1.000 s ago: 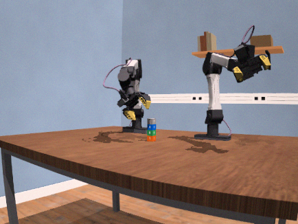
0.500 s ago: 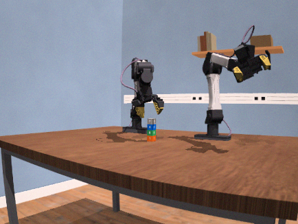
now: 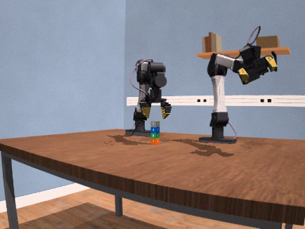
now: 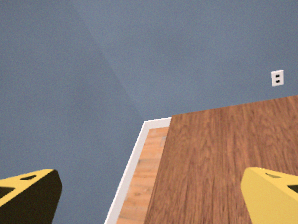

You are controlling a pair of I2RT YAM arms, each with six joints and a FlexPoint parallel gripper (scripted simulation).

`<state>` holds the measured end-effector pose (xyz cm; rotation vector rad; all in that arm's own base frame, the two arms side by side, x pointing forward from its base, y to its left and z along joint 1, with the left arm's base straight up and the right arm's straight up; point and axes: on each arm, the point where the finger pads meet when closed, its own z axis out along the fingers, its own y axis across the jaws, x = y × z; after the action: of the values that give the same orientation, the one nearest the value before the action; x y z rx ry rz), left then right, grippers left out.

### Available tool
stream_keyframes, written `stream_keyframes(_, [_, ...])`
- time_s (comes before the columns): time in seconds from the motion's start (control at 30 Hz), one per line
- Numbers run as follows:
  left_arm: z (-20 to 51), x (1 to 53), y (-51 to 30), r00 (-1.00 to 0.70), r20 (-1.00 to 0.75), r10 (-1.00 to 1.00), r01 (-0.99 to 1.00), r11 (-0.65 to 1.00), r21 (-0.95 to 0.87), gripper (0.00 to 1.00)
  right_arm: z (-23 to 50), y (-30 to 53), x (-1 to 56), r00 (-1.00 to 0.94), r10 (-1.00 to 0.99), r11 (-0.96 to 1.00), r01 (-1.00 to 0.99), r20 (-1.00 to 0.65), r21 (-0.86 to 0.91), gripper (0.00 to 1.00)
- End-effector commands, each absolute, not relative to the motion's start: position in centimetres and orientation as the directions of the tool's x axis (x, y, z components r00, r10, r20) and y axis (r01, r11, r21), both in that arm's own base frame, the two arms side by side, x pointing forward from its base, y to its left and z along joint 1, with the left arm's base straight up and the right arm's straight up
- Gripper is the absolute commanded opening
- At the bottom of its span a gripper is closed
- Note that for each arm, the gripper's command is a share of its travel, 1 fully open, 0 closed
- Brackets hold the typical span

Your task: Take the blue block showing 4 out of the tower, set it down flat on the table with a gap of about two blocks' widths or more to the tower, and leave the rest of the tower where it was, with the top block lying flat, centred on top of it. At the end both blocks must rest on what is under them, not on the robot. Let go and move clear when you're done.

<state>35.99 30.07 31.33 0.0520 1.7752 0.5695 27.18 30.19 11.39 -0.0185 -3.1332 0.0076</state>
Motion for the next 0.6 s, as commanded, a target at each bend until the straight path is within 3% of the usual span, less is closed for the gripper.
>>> stream_keyframes(0.0, [31.8,36.0,30.0,-0.282,-0.899,0.335,-0.261,0.875,0.408,1.0,13.0,30.2,26.4,-1.0,0.012,1.0,0.012,0.005,0.016,1.0])
stream_keyframes(0.57, [31.8,36.0,30.0,-0.282,-0.899,0.335,-0.261,0.875,0.408,1.0,8.9,29.8,27.8,-0.999,0.017,1.0,0.017,-0.029,0.021,1.0])
